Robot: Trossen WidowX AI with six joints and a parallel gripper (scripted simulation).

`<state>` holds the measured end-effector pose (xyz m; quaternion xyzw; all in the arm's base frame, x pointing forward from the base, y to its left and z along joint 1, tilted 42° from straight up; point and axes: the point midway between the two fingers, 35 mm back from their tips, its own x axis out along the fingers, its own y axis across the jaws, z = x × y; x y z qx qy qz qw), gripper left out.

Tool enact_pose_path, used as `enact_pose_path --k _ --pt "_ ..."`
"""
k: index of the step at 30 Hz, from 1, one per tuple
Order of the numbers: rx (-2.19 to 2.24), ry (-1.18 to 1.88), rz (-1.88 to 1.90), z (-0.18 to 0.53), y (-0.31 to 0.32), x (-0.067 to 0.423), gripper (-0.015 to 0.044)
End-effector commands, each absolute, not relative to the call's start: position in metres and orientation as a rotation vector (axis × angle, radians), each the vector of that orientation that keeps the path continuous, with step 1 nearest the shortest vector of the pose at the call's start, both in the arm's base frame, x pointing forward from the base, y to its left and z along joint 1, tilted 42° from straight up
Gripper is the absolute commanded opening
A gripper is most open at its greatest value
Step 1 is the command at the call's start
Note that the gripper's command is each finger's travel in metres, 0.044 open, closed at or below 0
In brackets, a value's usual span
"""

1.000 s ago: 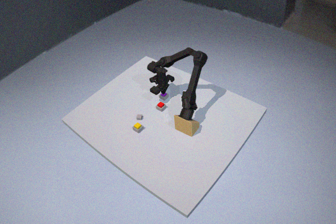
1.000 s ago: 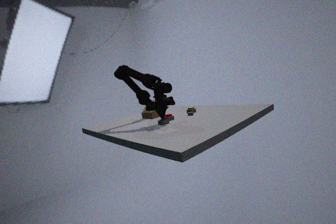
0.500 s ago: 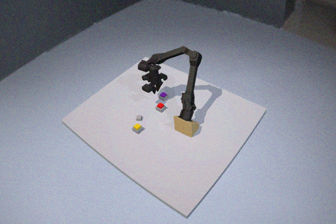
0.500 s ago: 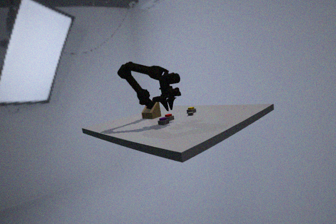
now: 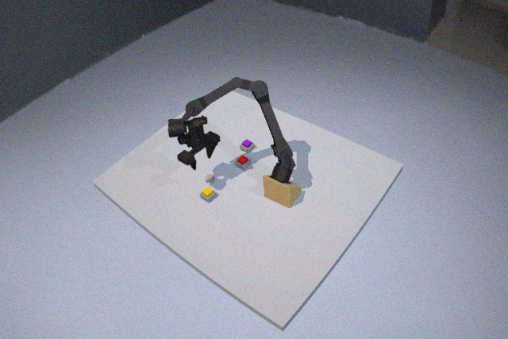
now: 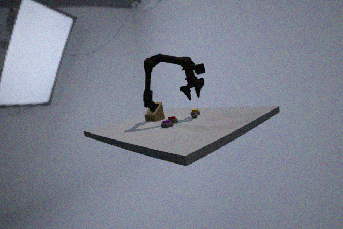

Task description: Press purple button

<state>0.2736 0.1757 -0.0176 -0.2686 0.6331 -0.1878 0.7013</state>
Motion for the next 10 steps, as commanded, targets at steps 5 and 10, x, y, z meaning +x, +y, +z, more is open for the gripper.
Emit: enact_pose_path --k 5,10 --pt "-0.623 1.391 -0.47 -0.066 0.229 0.22 0.04" --pt "-0.623 1.391 -0.47 -0.066 0.229 0.22 0.04"
